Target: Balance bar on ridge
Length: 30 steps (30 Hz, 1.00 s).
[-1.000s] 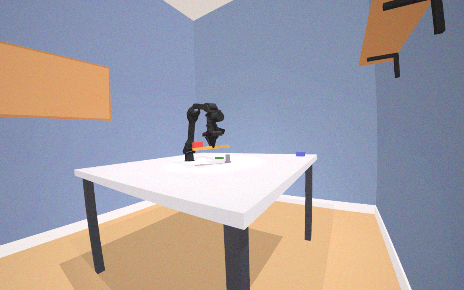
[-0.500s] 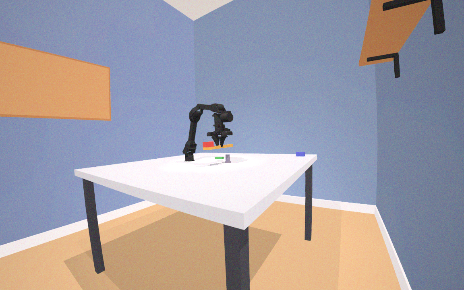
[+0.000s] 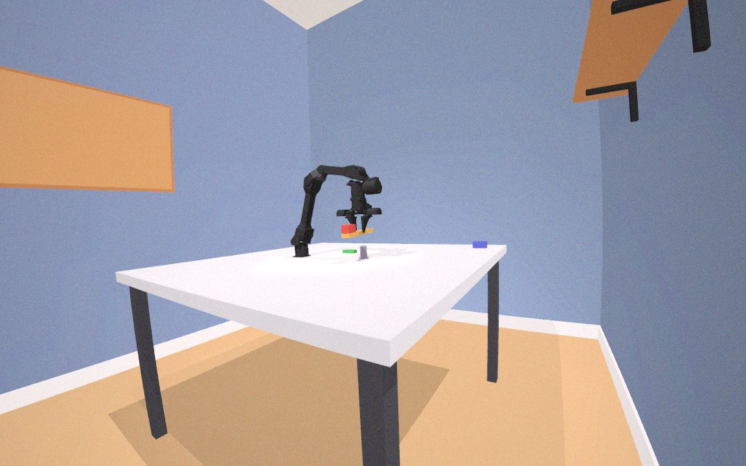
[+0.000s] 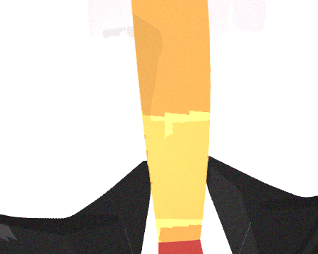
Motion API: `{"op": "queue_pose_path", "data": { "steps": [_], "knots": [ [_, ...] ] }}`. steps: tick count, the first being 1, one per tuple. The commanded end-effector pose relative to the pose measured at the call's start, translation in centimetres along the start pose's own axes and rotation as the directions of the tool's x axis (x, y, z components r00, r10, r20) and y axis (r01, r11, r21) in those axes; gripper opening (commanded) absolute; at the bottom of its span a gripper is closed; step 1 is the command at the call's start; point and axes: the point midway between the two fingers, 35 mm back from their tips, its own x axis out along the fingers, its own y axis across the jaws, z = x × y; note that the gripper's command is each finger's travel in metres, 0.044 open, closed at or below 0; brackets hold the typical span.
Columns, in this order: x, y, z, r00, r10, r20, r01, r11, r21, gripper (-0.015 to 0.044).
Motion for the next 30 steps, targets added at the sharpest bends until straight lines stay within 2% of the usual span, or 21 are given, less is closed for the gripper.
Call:
{"op": "queue_pose_path", "data": {
  "steps": [1, 16, 30],
  "knots": [
    [0.0, -0.1, 1.5, 1.0, 0.001, 0.001, -0.001, 0.996, -0.085, 0.0],
    [-0.1, 1.1, 6.9, 1.0, 0.002, 0.007, 0.001, 0.929, -0.37, 0.0],
    [1.5, 1.3, 7.1, 1.0, 0.002, 0.007, 0.001, 0.926, -0.377, 0.0]
  ]
}}
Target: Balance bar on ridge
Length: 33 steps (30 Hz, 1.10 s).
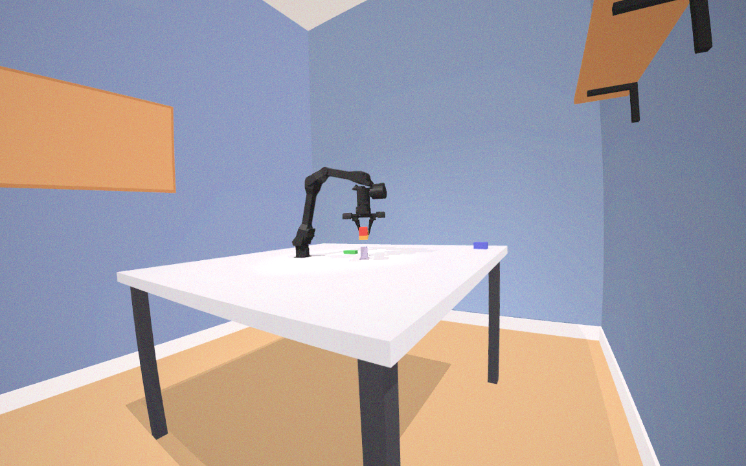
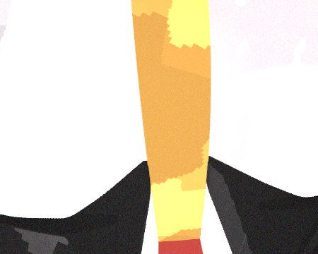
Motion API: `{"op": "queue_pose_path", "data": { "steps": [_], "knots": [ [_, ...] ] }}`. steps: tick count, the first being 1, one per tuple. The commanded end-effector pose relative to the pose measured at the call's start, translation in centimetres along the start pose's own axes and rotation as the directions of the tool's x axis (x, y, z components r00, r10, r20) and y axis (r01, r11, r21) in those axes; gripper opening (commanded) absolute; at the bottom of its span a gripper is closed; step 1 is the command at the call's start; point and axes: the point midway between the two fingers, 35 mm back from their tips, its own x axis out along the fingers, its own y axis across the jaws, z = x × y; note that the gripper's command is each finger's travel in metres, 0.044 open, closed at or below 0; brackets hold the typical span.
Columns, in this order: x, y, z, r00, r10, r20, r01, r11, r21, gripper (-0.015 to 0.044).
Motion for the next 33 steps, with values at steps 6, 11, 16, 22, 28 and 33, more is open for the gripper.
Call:
{"op": "queue_pose_path", "data": {
  "steps": [6, 11, 16, 22, 28, 33],
  "knots": [
    [1.4, 0.1, 0.0, 1.0, -0.002, 0.0, 0.002, 1.0, -0.007, 0.0],
    [2.2, 0.2, 0.0, 1.0, -0.001, 0.0, 0.001, 1.0, -0.007, 0.0],
    [2.9, 0.4, 0.0, 1.0, -0.001, 0.0, 0.001, 1.0, -0.008, 0.0],
    [3.1, 0.4, 0.0, 1.0, -0.001, 0.0, 0.001, 1.0, -0.008, 0.0],
    [3.1, 0.4, 0.0, 1.0, -0.001, 0.0, 0.001, 1.0, -0.008, 0.0],
    [3.2, 0.4, 0.0, 1.0, -0.001, 0.0, 0.001, 1.0, -0.008, 0.0]
  ]
}}
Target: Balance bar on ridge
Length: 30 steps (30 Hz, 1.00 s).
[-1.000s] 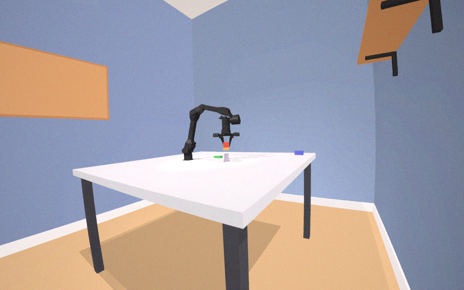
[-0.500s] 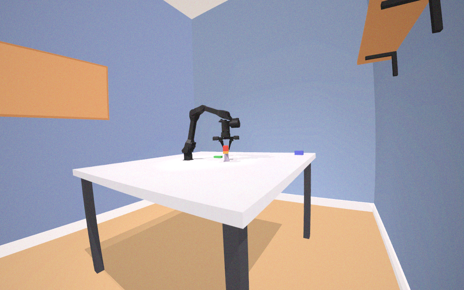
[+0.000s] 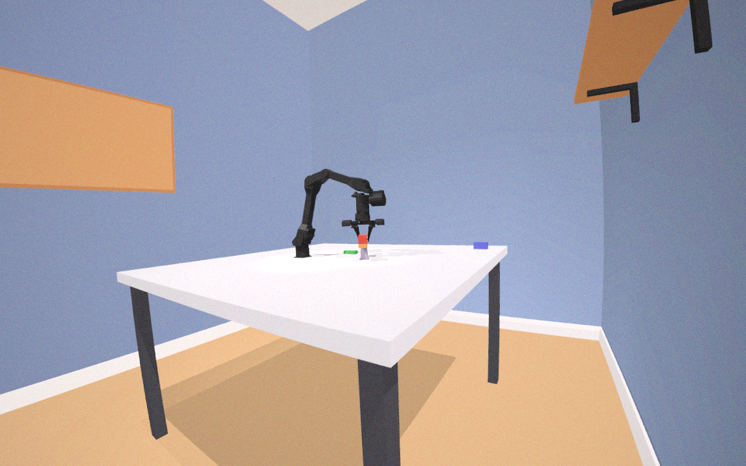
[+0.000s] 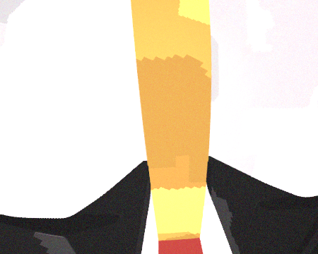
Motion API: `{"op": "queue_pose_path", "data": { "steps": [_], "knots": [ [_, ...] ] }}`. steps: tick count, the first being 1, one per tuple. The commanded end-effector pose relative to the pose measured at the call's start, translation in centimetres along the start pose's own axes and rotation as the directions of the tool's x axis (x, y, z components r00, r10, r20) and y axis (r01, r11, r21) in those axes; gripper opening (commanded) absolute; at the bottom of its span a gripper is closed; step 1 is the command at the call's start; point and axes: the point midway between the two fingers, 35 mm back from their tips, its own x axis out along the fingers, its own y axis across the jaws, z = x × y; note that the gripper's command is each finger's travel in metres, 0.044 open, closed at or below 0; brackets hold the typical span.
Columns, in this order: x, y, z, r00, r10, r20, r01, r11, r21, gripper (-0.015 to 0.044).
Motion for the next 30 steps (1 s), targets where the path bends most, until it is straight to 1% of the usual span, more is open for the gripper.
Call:
{"op": "queue_pose_path", "data": {
  "steps": [1, 30],
  "knots": [
    [0.02, -0.03, -0.01, 1.0, -0.002, 0.0, 0.002, 1.0, -0.006, 0.0],
    [0.26, -0.03, -0.02, 1.0, -0.002, 0.0, 0.002, 1.0, -0.006, 0.0]
  ]
}}
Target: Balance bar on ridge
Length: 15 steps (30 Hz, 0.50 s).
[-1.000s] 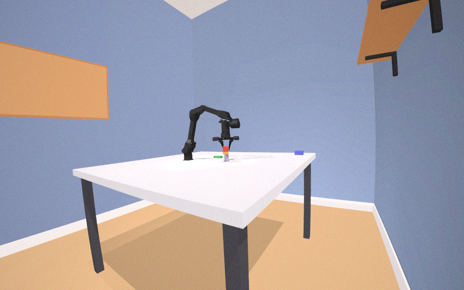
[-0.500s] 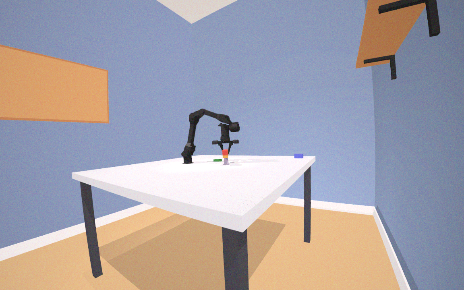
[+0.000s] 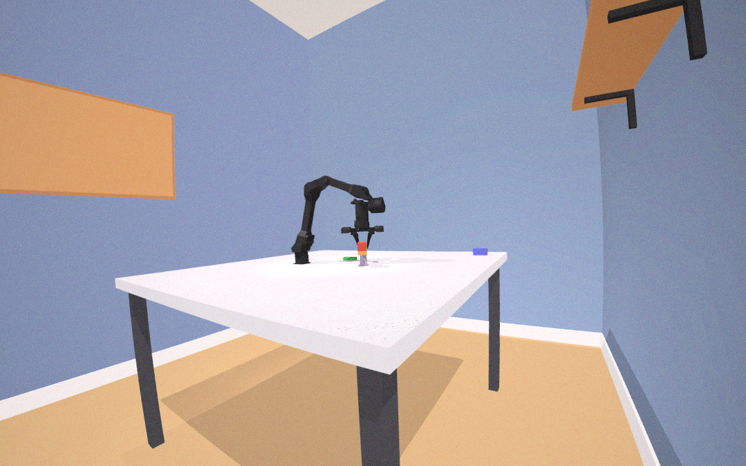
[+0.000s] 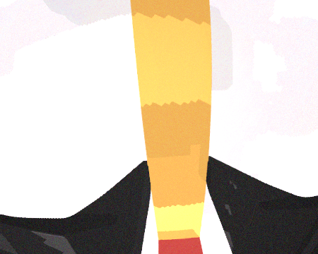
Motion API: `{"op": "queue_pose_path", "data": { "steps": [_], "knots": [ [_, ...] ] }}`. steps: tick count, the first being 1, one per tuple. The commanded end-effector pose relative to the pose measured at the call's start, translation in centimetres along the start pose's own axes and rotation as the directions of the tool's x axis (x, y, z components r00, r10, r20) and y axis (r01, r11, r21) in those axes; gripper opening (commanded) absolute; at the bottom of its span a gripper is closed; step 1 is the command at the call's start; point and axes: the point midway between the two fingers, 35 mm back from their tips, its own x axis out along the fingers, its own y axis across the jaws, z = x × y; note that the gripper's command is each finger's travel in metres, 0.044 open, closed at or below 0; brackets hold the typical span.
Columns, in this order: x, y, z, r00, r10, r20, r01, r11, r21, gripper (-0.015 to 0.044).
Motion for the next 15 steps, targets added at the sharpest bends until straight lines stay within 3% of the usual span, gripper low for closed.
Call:
{"op": "queue_pose_path", "data": {
  "steps": [1, 15],
  "knots": [
    [0.05, -0.03, -0.01, 1.0, -0.001, 0.0, 0.001, 1.0, -0.006, 0.0],
    [0.17, -0.03, -0.02, 1.0, -0.001, 0.0, 0.001, 1.0, -0.006, 0.0]
  ]
}}
